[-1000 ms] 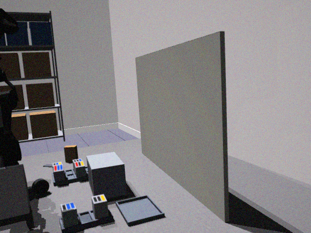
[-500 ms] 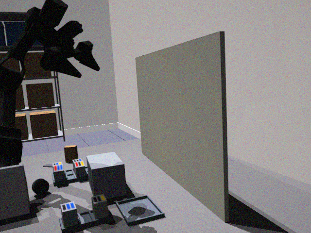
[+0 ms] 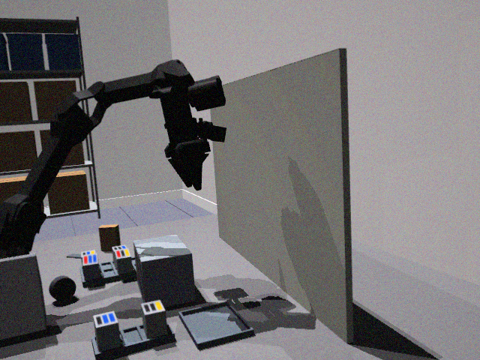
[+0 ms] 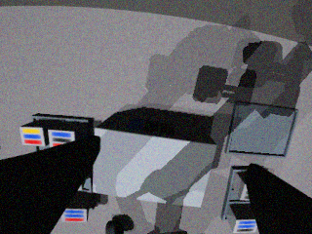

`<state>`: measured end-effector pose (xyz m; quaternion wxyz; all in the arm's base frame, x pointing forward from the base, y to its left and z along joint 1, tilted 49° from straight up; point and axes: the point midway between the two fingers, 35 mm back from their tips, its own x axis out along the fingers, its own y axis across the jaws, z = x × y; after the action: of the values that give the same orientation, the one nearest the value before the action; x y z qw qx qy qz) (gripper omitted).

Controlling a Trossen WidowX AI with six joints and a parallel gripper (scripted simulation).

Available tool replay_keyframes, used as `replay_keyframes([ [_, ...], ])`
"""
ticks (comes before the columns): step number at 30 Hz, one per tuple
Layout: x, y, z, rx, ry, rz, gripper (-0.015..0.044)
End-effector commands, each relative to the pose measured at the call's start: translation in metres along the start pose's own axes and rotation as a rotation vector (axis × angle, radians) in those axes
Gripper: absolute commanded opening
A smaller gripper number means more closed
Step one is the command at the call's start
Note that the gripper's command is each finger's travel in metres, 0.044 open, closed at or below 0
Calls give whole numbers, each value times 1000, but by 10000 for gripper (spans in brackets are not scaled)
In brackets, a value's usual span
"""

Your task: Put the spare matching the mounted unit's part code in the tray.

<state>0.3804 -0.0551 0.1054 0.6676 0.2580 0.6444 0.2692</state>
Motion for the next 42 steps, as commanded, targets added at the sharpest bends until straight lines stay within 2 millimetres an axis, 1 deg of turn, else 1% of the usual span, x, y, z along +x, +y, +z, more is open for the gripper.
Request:
replay_keyframes([
  [1, 17, 11, 5, -94, 59, 31, 440],
  [20, 17, 11, 5, -94, 59, 31, 440],
  [21, 17, 13, 5, -109, 60, 32, 440],
  [22, 17, 21, 2, -155, 60, 34, 440],
  [25, 21, 64, -15, -414, 64, 46, 440],
  [28, 25, 106, -39, -691, 66, 64, 440],
  [32, 32, 149, -75, -1021, 63, 93, 440],
  [35, 37, 173, -103, -1246, 58, 117, 440],
  [38, 42, 191, -131, -1456, 49, 143, 440],
  [40, 45, 201, -150, -1595, 40, 162, 440],
  [41, 46, 204, -156, -1641, 37, 169, 440],
  [42, 47, 205, -159, -1656, 36, 171, 440],
])
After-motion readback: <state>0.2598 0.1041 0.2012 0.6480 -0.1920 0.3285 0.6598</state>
